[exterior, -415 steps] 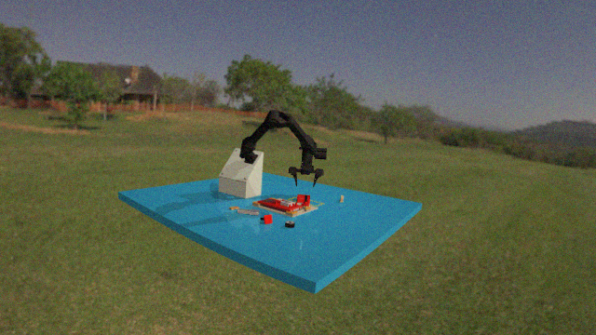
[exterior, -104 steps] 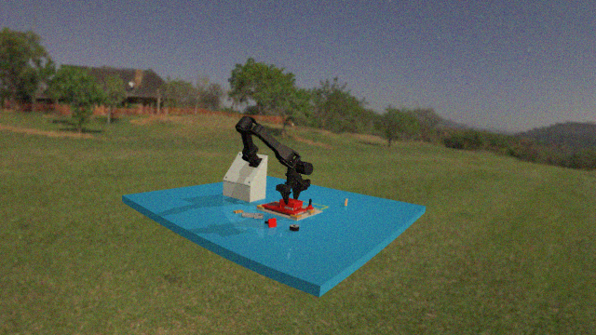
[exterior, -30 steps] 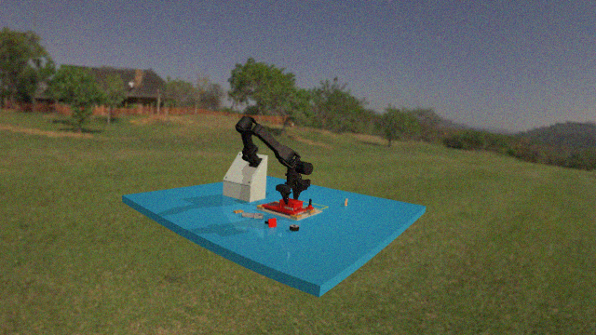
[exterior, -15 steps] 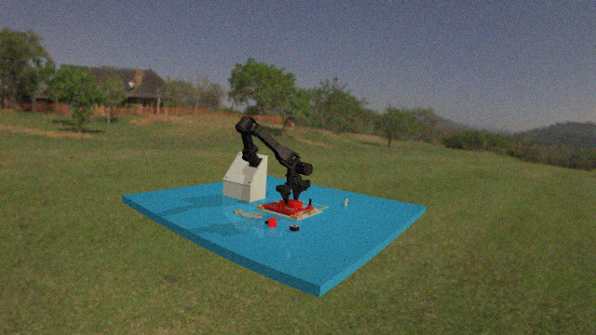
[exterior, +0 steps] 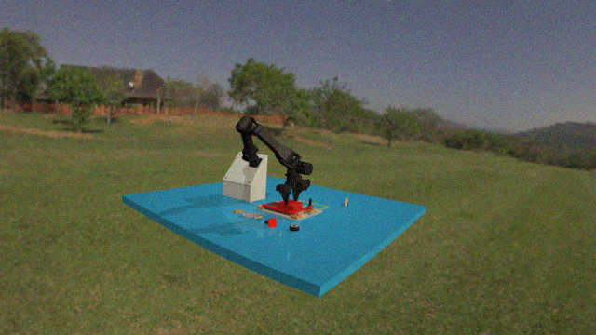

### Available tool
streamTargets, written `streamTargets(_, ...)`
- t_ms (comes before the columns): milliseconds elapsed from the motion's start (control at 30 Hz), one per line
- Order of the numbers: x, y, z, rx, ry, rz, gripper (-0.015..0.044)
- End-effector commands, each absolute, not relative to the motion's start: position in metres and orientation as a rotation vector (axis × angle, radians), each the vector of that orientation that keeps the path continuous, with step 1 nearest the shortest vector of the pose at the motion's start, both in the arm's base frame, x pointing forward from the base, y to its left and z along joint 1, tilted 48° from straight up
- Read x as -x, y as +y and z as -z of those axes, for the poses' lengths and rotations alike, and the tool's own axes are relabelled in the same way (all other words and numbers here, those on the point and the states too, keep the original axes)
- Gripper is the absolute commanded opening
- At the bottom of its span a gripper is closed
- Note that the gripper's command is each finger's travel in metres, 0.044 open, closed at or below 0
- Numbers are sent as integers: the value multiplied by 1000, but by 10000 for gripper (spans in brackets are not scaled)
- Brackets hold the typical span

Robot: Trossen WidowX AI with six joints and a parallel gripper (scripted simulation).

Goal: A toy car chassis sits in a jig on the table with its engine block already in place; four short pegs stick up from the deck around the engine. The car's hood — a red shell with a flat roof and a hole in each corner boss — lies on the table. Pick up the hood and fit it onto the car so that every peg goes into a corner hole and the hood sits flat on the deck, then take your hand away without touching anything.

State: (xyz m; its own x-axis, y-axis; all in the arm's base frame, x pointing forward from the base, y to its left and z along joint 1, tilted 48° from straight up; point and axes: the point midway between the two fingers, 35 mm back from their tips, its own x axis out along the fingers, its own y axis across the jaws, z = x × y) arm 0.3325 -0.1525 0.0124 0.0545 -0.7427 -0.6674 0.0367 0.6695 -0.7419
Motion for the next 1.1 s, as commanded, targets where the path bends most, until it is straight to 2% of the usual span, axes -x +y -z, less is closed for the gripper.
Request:
streamTargets(0, -333, -151, -14, 635, 1403, 660, 0)
streamTargets(1067, -333, -157, -8, 644, 1407, 654, 0)
